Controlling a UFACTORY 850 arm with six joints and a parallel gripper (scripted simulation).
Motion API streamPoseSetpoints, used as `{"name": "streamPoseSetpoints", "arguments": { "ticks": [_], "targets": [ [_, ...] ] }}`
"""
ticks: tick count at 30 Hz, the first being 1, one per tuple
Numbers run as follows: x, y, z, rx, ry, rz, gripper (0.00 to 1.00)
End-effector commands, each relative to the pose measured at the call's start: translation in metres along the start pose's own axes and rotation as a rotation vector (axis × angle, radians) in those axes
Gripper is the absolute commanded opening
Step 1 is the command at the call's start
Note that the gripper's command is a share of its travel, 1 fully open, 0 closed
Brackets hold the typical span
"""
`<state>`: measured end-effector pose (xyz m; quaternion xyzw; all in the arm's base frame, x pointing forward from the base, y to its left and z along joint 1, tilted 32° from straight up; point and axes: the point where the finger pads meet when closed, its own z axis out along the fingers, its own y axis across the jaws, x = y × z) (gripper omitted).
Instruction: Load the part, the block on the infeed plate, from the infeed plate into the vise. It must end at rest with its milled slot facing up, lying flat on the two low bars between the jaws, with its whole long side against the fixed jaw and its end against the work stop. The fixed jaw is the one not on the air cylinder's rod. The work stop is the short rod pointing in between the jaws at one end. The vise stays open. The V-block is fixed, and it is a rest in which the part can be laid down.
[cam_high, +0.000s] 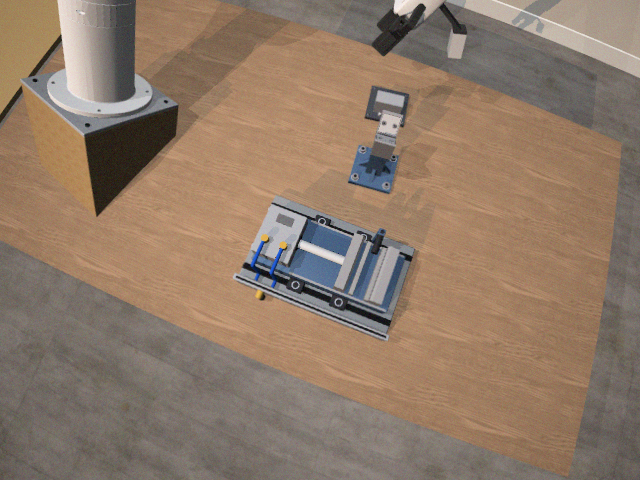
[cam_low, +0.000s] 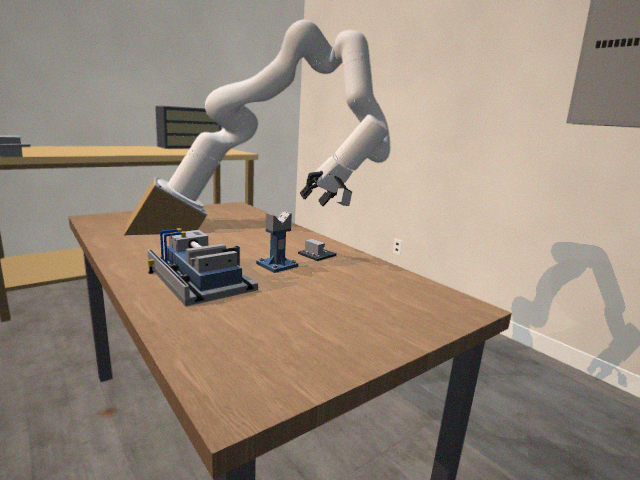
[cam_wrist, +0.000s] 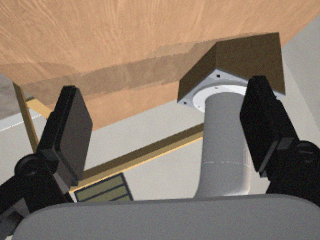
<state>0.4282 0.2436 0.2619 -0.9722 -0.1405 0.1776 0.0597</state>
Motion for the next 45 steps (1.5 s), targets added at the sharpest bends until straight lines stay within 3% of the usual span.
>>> {"name": "streamPoseSetpoints", "arguments": {
  "ticks": [1, 19, 22, 32, 35, 36, 38, 45],
  "targets": [
    [0.0, 0.0, -0.001, 0.0, 0.002, 0.0, 1.0],
    [0.0, 0.0, -0.001, 0.008, 0.006, 0.016, 1.0],
    [0.0, 0.001, -0.007, 0.078, 0.043, 0.169, 1.0],
    [0.002, 0.007, -0.023, 0.249, 0.112, 0.534, 1.0],
    [0.002, 0.008, -0.024, 0.258, 0.115, 0.553, 1.0],
    [0.003, 0.011, -0.029, 0.312, 0.13, 0.665, 1.0],
    [0.004, 0.012, -0.031, 0.328, 0.134, 0.699, 1.0],
    [0.007, 0.023, -0.046, 0.465, 0.16, 0.973, 1.0]
  ]
}}
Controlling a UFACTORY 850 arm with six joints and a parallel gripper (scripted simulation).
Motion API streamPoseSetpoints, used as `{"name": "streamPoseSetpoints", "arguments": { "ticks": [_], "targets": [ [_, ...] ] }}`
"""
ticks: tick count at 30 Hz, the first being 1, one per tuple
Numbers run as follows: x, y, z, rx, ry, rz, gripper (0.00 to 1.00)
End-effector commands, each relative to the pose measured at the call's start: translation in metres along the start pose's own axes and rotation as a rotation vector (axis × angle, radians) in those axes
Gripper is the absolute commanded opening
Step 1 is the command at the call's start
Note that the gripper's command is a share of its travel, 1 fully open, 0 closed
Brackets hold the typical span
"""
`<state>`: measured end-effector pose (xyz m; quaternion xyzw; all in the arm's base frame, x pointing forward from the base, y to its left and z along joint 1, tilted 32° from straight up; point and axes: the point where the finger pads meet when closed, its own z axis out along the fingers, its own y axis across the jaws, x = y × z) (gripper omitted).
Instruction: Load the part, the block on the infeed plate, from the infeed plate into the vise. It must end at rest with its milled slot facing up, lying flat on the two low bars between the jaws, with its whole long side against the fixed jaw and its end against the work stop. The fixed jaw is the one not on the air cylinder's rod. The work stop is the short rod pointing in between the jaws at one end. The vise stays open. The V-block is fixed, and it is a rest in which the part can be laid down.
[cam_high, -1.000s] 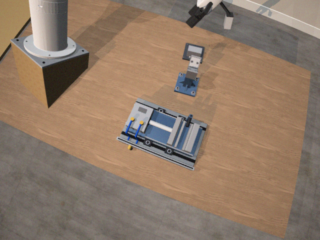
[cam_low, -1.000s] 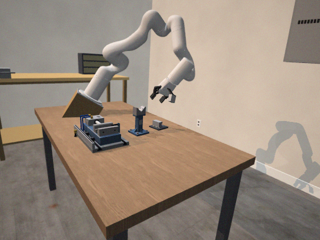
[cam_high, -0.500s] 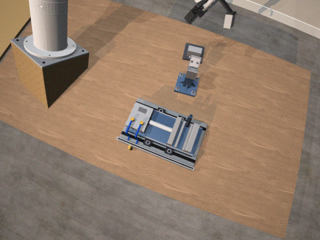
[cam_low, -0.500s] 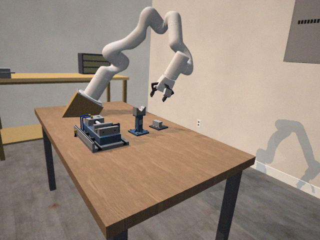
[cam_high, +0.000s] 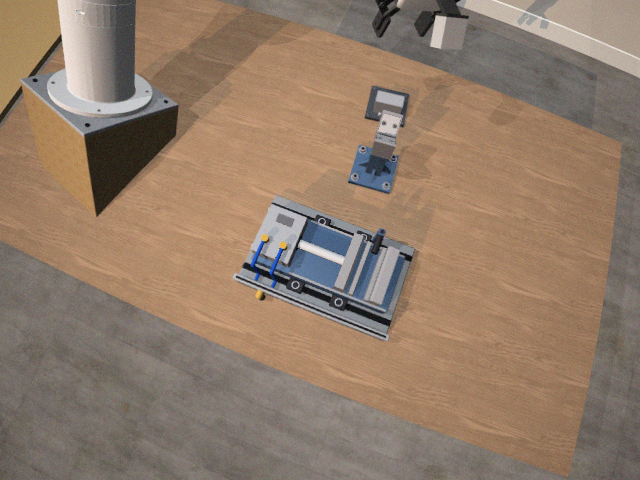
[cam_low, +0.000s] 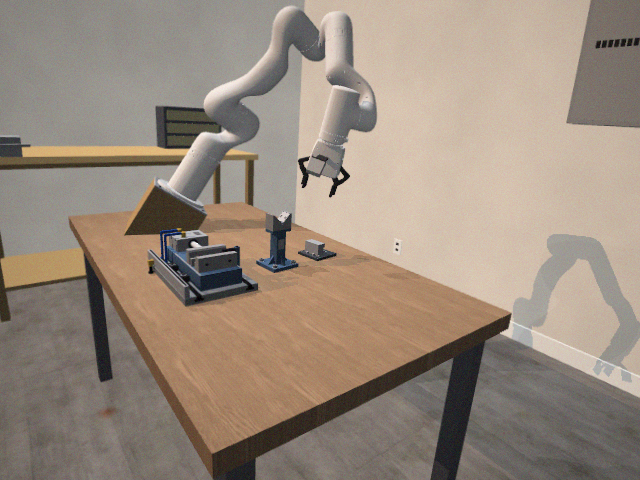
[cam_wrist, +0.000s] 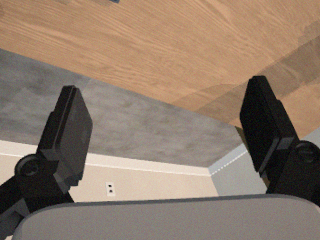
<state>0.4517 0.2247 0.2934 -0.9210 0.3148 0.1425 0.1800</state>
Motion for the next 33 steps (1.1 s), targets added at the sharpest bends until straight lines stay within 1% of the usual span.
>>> {"name": "streamPoseSetpoints", "arguments": {
  "ticks": [1, 2, 4, 6, 7, 10, 11, 12, 13, 14, 18, 19, 33],
  "targets": [
    [0.005, -0.001, -0.008, 0.062, 0.017, 0.132, 1.0],
    [0.007, -0.001, -0.012, 0.092, 0.02, 0.196, 1.0],
    [0.01, -0.001, -0.016, 0.121, 0.024, 0.261, 1.0],
    [0.01, -0.001, -0.016, 0.121, 0.024, 0.261, 1.0],
    [0.015, 0.0, -0.023, 0.171, 0.027, 0.371, 1.0],
    [0.019, 0.001, -0.028, 0.206, 0.028, 0.448, 1.0],
    [0.02, 0.001, -0.029, 0.21, 0.028, 0.458, 1.0],
    [0.023, 0.001, -0.033, 0.237, 0.028, 0.518, 1.0],
    [0.025, 0.002, -0.035, 0.253, 0.028, 0.554, 1.0],
    [0.026, 0.002, -0.036, 0.26, 0.028, 0.568, 1.0],
    [0.026, 0.002, -0.036, 0.261, 0.028, 0.571, 1.0],
    [0.026, 0.002, -0.036, 0.261, 0.028, 0.571, 0.89],
    [0.026, 0.002, -0.036, 0.261, 0.028, 0.571, 0.89]
  ]
}}
